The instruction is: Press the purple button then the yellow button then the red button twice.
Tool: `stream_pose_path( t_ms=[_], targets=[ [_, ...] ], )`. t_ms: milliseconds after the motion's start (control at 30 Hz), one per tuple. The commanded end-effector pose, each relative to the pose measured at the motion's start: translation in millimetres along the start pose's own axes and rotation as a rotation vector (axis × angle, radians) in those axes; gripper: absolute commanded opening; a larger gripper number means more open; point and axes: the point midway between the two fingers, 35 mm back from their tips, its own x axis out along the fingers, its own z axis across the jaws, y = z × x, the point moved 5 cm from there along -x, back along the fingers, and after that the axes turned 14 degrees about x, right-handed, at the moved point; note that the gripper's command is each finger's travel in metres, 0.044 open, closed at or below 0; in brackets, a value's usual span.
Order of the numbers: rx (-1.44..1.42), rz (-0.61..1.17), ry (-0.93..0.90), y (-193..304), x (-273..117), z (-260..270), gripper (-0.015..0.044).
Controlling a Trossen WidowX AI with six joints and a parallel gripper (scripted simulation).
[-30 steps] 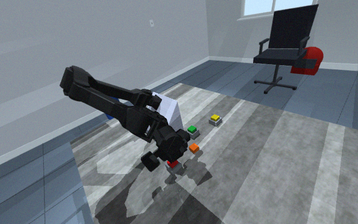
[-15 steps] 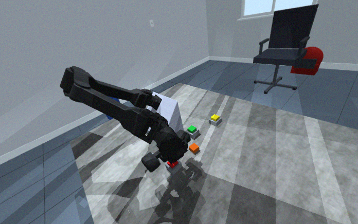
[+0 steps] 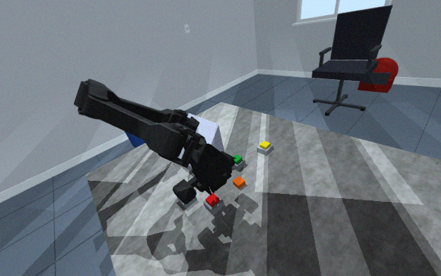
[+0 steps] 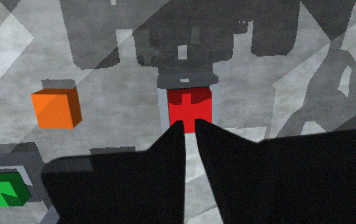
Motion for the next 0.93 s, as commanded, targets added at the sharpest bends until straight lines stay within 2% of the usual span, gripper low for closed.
stream_pose_path(
  t_ms=[0, 200, 400, 633, 900],
  targets=[
    [-0.010, -0.008, -0.030, -4.8, -8.6, 23.4, 0.0099],
    [-0.054, -0.002, -0.115, -3.3, -37.2, 130.3, 0.0256],
    [-0.038, 0.019, -0.107, 28.4, -58.9, 225.9, 0.0400],
    [0.004, 0.008, -0.029, 102.9, -68.2, 318.0, 0.0400],
    [0.010, 0.004, -0.018, 111.8, -67.7, 325.4, 0.0400]
  ],
)
